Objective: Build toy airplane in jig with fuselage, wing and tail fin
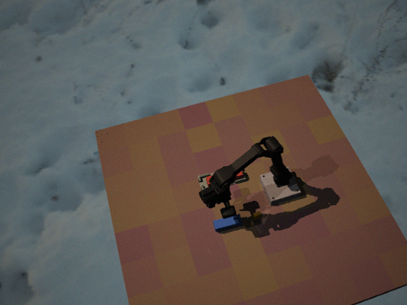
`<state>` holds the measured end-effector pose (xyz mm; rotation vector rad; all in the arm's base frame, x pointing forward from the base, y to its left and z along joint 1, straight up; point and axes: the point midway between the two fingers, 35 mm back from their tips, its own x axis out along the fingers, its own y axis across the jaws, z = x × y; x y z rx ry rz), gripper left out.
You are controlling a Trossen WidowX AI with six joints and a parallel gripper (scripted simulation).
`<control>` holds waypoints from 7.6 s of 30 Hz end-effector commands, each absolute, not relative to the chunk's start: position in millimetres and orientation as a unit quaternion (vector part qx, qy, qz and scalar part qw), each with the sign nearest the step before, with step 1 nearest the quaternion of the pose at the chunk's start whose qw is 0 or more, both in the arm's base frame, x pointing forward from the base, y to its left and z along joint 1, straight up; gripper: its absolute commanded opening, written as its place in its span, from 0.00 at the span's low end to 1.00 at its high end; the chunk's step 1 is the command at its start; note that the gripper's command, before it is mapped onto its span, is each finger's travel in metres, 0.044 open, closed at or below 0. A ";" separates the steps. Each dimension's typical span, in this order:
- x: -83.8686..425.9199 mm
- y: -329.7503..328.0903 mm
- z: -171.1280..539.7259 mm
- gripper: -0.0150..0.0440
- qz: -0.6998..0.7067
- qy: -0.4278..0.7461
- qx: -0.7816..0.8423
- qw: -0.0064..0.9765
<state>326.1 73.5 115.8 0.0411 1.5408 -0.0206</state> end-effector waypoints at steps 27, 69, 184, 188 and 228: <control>326.7 121.4 56.6 1.00 -0.015 0.694 0.027 0.719; 327.3 121.8 20.4 0.40 -0.015 0.695 0.027 0.719; 269.3 -80.6 108.2 0.25 -0.409 0.563 0.420 0.582; 261.6 -90.2 105.3 0.25 -0.431 0.547 0.442 0.565; 231.4 -120.5 91.8 0.58 -0.504 0.482 0.515 0.499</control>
